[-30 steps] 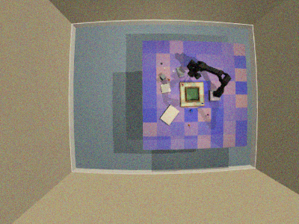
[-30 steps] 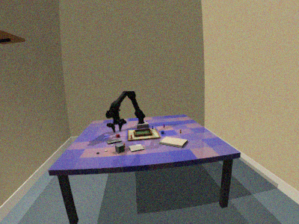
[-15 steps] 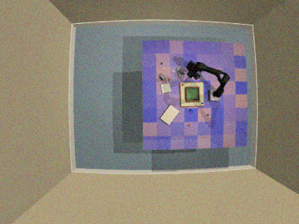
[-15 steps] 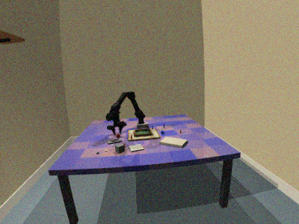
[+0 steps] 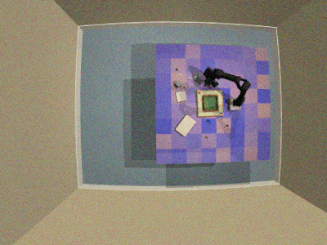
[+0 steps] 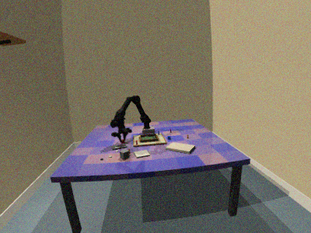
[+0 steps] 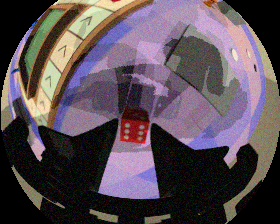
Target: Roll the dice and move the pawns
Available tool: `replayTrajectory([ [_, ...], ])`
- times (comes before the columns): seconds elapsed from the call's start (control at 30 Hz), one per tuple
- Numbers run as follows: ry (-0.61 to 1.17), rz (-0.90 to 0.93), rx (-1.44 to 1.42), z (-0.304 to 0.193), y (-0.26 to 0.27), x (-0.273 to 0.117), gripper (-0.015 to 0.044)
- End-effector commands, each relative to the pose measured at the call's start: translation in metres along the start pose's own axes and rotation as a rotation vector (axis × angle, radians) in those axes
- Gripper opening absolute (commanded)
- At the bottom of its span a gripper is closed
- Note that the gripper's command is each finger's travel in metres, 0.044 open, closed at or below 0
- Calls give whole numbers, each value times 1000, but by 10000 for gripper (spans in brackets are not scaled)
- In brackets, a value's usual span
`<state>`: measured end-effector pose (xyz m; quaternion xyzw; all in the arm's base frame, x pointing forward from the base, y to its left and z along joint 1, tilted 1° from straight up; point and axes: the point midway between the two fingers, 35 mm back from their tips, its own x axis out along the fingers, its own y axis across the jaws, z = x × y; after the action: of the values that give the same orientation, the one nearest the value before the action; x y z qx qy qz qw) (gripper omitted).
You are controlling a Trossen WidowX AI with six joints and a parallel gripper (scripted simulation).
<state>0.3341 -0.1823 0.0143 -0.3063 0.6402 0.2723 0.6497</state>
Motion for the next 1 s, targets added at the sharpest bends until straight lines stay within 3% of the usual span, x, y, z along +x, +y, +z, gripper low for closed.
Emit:
replayTrajectory([
  [0.0, -3, 1, -4, 0, 1, 1, 111],
  [0.17, -3, 1, -4, 0, 1, 1, 78],
  [0.27, -3, 1, -4, 0, 0, -1, 0],
  [0.97, -4, 0, -4, 5, -7, -113, 0],
])
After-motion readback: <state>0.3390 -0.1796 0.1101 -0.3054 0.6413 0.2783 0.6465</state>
